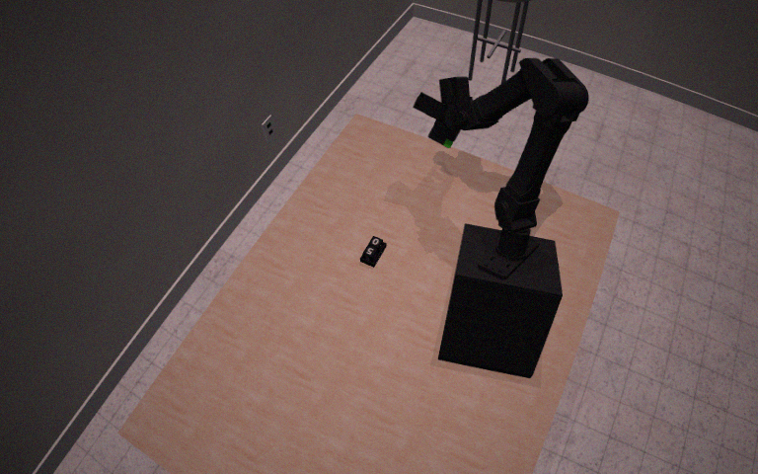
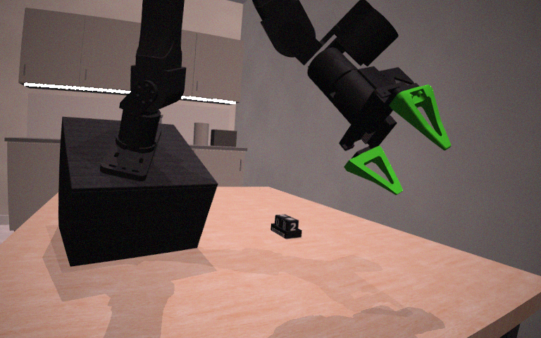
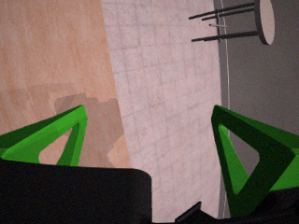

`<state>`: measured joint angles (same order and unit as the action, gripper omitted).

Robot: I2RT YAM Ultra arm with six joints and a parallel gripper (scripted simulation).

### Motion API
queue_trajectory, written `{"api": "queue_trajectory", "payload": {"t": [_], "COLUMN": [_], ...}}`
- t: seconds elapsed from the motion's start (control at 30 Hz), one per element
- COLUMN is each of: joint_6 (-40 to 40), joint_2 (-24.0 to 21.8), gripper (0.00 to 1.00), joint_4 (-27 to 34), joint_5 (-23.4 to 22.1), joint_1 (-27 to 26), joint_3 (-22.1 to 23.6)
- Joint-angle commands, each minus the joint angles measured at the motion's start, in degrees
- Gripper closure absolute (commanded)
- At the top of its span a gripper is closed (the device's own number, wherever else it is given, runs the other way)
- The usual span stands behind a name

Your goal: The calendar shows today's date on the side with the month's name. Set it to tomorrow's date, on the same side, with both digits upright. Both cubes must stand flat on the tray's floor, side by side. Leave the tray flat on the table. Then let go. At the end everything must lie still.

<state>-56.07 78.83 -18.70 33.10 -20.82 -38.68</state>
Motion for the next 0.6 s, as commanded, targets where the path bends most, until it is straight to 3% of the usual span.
{"api": "queue_trajectory", "payload": {"t": [0.0,0.17,0.23,0.3,0.57], "joint_6": [-2.1,-4.3,-4.3,-5.7,-9.1], "joint_2": [1.9,6.4,6.4,9.5,16.5], "gripper": [0.0,0.0,0.0,0.0,0.0], "joint_4": [8.4,16.6,16.6,22.1,34.7], "joint_5": [-0.8,-1.6,-1.6,-2.1,-3.3], "joint_1": [3.8,10.2,10.2,14.6,24.5], "joint_3": [-2.7,-6.7,-6.7,-9.3,-15.4]}}
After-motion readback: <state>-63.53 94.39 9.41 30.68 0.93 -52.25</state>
